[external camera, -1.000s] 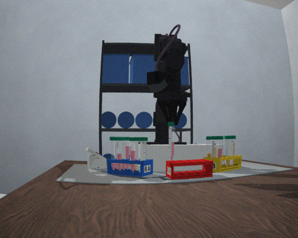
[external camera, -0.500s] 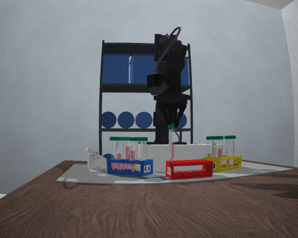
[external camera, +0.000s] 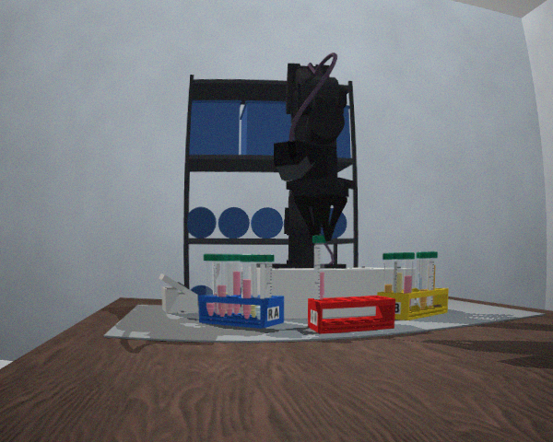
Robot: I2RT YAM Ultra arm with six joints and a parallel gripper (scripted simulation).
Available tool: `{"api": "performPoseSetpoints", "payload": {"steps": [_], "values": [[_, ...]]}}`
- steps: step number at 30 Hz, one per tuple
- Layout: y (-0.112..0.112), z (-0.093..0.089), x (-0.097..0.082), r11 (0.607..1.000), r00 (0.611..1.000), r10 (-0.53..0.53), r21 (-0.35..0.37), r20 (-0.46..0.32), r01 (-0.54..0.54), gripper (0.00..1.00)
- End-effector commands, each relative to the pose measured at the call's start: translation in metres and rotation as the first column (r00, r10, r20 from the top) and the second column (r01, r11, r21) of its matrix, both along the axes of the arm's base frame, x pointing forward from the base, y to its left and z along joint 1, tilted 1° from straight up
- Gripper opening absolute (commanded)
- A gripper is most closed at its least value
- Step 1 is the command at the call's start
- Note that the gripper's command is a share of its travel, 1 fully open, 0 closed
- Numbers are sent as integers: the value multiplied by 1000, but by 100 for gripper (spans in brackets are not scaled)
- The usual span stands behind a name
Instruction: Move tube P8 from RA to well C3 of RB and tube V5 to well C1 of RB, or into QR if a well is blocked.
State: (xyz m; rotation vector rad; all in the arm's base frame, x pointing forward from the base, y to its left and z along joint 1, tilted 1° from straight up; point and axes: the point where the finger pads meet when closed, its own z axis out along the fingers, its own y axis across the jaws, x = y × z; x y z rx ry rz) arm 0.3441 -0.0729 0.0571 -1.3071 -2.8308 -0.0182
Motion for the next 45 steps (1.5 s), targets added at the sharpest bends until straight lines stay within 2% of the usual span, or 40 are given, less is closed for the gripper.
{"api": "performPoseSetpoints", "payload": {"steps": [1,5,9,12,14,19,22,25,35,36,38,45], "values": [[4,-6,2,1000,1000,4,3,-2,-4,0],[0,-6,2,1000,1000,-4,1,6,4,0],[1,-13,-2,1000,1000,-4,4,-11,4,0],[-1,-10,4,1000,1000,-4,1,6,4,0],[1,-15,-2,1000,1000,-4,4,-10,4,0],[-1,-8,5,1000,1000,-4,-2,18,4,0],[1,-18,-1,1000,1000,-4,5,-11,4,0],[0,-15,5,1000,1000,-4,2,7,4,0],[1,-23,0,1000,1000,-4,5,-9,4,0],[-2,-14,13,1000,1000,-3,-3,31,4,0],[-1,-15,13,1000,1000,-3,-3,31,3,0],[2,-28,0,1000,1000,-2,6,-9,2,0]]}}
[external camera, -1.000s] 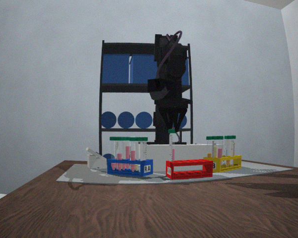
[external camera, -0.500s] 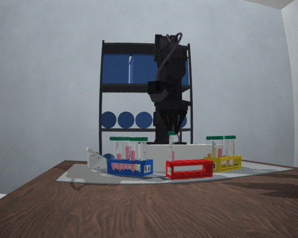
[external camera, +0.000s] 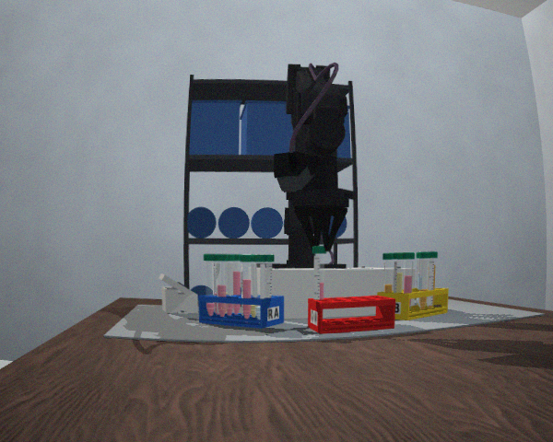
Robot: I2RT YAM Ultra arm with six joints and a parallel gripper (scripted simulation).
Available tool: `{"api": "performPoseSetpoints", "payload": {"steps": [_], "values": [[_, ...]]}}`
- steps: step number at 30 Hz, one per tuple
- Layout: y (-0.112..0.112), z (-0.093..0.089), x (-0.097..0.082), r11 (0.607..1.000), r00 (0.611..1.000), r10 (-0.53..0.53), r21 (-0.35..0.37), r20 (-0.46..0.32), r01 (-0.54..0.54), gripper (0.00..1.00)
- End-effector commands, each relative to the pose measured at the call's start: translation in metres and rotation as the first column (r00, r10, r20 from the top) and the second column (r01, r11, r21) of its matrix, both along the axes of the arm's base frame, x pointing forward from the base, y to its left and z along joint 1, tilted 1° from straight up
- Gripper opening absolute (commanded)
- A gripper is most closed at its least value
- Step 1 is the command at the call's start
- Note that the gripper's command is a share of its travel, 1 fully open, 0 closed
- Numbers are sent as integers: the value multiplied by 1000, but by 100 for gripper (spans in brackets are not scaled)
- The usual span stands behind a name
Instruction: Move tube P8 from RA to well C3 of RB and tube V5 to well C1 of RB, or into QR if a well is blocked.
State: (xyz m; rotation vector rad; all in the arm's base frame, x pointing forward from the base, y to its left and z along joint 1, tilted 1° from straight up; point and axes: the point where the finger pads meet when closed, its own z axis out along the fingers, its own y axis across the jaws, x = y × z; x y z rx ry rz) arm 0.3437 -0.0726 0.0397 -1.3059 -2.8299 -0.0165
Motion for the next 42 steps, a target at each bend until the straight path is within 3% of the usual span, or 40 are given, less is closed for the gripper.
{"api": "performPoseSetpoints", "payload": {"steps": [1,7,8,15,25,31,42], "values": [[1,-8,4,1000,1000,-2,4,4,2,0],[3,-12,1,1000,1000,-1,6,-4,1,0],[-1,2,15,1000,999,0,-6,50,1,0],[4,-18,0,1000,1000,2,7,-9,-2,0],[1,-13,9,1000,1000,0,0,23,0,0],[3,-19,1,1000,1000,0,5,-2,0,0],[3,-20,3,1000,1000,0,5,2,0,0]]}}
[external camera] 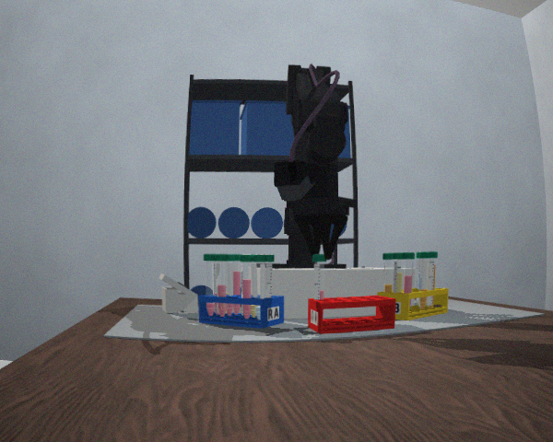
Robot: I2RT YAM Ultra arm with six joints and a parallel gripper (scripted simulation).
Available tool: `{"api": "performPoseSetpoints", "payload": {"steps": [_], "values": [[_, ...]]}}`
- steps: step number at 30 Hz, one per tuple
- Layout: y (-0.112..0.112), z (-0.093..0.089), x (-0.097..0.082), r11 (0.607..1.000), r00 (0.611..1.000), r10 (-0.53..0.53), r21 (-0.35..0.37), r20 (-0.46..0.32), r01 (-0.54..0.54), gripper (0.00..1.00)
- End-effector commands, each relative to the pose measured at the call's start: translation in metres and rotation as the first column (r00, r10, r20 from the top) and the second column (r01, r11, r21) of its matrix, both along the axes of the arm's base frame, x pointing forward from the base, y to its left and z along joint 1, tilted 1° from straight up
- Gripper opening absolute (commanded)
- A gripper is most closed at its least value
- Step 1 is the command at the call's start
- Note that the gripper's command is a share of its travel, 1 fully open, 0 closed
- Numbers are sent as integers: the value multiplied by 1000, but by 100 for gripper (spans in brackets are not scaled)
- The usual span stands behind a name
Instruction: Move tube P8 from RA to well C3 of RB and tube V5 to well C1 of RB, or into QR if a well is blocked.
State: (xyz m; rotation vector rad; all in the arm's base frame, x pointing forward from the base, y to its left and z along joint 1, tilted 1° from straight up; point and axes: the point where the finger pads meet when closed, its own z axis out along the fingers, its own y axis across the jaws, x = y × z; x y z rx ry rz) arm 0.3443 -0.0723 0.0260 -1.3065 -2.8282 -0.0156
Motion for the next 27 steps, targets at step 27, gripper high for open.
{"api": "performPoseSetpoints", "payload": {"steps": [27], "values": [[0,2,4,1000,1000,0,-2,18,0,30]]}}
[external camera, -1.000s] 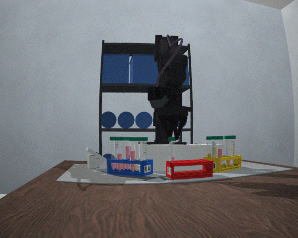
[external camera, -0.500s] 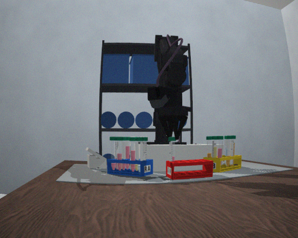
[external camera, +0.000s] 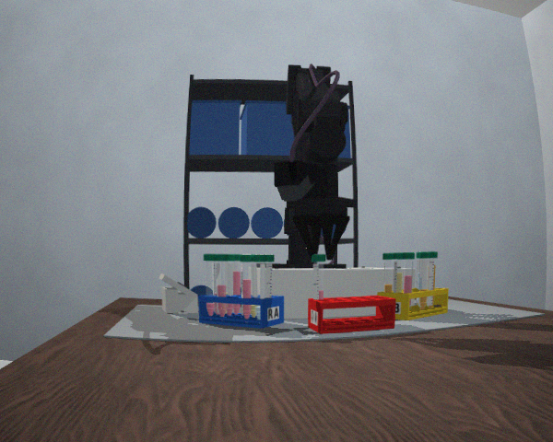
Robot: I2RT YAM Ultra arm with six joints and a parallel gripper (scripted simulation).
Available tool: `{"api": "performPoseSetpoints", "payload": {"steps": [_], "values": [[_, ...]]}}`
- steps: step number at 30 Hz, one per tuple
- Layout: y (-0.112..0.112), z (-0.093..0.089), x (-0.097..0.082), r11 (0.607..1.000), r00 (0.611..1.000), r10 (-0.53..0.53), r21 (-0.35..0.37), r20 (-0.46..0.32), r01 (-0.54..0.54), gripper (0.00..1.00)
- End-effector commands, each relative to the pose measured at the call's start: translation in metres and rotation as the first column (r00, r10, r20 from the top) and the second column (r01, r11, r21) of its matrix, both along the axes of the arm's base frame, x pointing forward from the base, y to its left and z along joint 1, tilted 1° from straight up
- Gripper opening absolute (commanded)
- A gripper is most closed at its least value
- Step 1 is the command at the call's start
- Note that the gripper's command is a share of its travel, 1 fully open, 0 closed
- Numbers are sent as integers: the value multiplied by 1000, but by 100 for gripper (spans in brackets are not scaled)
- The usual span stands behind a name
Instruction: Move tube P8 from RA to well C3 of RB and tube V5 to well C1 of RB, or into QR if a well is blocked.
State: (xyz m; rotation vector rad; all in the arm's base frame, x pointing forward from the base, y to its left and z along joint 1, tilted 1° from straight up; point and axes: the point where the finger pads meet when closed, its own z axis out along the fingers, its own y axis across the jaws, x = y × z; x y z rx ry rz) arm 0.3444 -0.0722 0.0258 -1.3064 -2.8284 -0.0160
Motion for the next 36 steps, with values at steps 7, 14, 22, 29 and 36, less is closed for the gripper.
{"api": "performPoseSetpoints", "payload": {"steps": [7,14,22,29,36], "values": [[0,2,4,1000,1000,0,-2,17,0,30],[0,27,9,1000,999,0,-4,44,0,30],[-2,45,7,1000,999,-1,-5,44,1,30],[-5,61,4,1000,999,-4,-5,44,4,30],[-3,80,3,1000,999,0,-5,44,0,30]]}}
